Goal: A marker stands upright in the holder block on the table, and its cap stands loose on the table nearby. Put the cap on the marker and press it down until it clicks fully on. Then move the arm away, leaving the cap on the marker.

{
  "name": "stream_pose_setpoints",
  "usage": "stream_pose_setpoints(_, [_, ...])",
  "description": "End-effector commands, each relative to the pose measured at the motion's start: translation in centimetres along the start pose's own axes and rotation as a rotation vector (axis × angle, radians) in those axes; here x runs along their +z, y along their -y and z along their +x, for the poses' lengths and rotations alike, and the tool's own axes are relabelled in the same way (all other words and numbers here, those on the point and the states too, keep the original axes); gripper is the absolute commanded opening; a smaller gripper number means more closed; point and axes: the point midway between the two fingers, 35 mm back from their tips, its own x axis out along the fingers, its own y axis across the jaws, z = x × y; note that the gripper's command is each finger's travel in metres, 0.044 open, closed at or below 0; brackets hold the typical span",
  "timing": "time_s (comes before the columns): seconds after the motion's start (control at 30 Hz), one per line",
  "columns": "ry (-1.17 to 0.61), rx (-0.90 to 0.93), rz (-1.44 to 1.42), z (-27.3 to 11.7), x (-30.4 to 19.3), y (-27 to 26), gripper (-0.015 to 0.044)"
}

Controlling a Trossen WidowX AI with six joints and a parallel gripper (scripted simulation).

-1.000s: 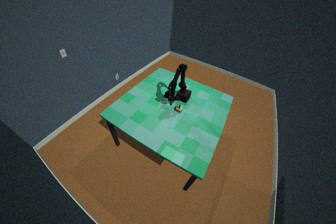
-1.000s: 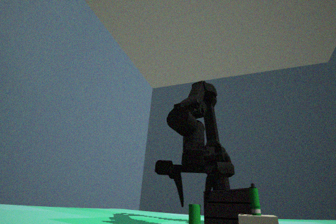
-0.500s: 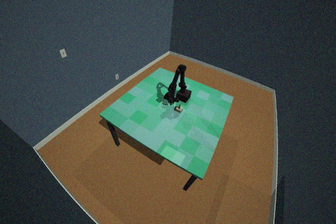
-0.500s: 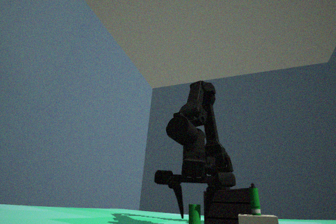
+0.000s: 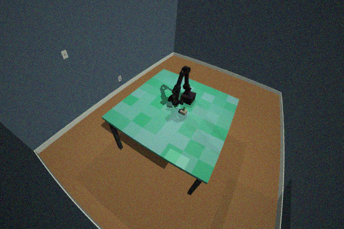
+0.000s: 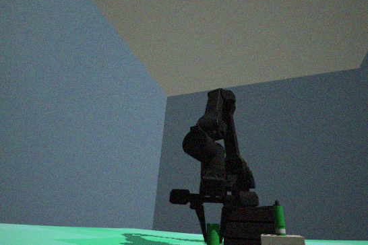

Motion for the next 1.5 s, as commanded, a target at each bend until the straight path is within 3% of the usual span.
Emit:
stream_pose_setpoints(0.0, [-0.001,-0.002,-0.004,0.0,0.0,0.0,0.0048])
stream_pose_setpoints(0.07, [-0.001,-0.002,-0.004,-0.3,0.0,0.0,0.0])
stream_pose_setpoints(0.87, [0.0,-0.002,-0.004,-5.9,0.1,0.0,0.0])
stream_pose_setpoints(1.47, [0.002,0.004,-0.004,-7.6,2.6,-2.9,0.0])
